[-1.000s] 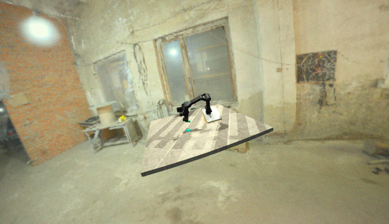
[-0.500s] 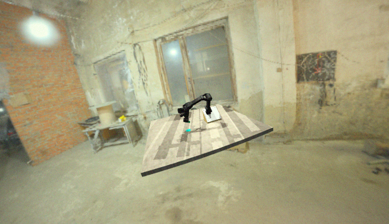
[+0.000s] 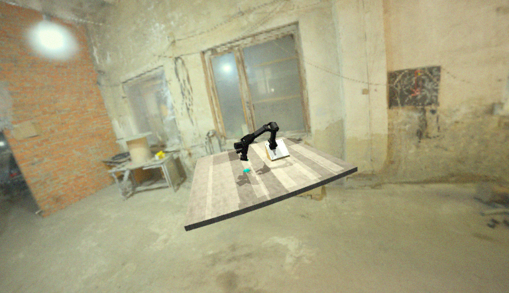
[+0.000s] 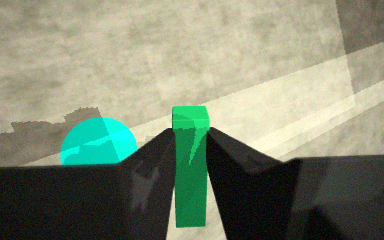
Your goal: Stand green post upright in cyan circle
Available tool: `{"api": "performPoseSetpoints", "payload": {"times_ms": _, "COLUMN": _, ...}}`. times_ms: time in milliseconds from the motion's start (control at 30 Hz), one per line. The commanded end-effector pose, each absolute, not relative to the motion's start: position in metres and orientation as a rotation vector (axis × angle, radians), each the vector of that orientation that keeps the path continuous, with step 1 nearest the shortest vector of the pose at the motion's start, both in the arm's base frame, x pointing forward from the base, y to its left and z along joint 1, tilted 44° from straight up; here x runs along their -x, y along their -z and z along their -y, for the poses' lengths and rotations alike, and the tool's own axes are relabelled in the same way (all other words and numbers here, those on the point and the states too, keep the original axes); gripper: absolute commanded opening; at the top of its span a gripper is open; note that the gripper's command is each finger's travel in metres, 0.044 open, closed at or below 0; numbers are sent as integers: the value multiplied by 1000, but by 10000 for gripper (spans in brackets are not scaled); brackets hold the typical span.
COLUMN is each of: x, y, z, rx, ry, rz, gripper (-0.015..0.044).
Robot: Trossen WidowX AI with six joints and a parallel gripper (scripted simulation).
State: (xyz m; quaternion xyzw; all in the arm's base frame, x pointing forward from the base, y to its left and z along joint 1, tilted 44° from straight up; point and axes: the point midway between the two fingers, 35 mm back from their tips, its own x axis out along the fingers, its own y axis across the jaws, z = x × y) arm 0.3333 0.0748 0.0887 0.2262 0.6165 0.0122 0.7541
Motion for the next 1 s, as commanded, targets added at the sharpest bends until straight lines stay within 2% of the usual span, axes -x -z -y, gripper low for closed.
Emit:
{"api": "performPoseSetpoints", "payload": {"times_ms": 0, "x": -333, "y": -89, "z": -75, "rx": -485, "ry": -11, "rz": -1322, "gripper": 22}}
{"api": "performPoseSetpoints", "payload": {"times_ms": 967, "x": -337, "y": -87, "z": -78, "rx": -443, "ry": 80, "rz": -1152, "gripper": 22}}
